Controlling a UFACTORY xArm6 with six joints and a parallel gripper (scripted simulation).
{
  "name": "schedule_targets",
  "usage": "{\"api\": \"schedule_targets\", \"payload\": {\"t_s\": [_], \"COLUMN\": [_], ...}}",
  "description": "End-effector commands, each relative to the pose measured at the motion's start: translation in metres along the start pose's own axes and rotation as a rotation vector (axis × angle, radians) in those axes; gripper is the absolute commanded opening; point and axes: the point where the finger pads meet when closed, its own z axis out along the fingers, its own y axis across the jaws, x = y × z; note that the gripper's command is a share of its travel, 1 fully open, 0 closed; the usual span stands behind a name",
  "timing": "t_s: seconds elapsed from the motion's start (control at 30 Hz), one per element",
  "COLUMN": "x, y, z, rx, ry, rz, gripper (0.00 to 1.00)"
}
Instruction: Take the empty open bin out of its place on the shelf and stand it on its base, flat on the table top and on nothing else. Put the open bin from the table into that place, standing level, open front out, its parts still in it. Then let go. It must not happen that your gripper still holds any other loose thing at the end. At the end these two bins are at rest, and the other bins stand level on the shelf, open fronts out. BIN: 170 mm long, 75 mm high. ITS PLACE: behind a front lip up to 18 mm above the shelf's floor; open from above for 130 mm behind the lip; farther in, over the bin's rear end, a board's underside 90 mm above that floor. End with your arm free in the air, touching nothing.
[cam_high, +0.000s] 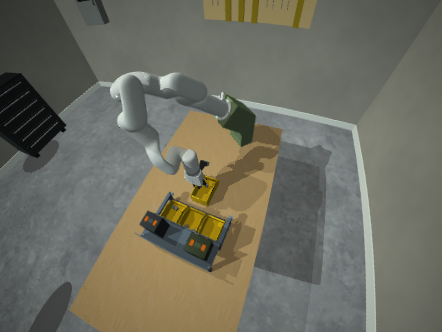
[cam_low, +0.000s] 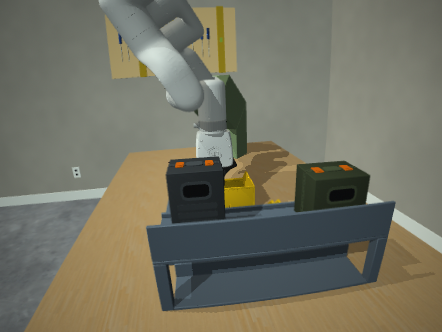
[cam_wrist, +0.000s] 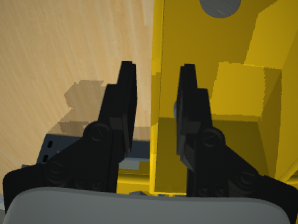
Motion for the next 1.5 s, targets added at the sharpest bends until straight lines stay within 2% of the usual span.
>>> {"api": "schedule_targets", "payload": {"t_s": [0.0, 0.77, 1.47], "x": [-0.001, -0.001, -0.001], "y": [0.000, 0.000, 0.000], "z": [0.000, -0.003, -0.024], "rx": [-0.001, -0.001, -0.001], "ry": [-0.001, -0.001, -0.001], "rz": [0.000, 0.000, 0.000], "gripper": [0.26, 0.26, 0.26]}}
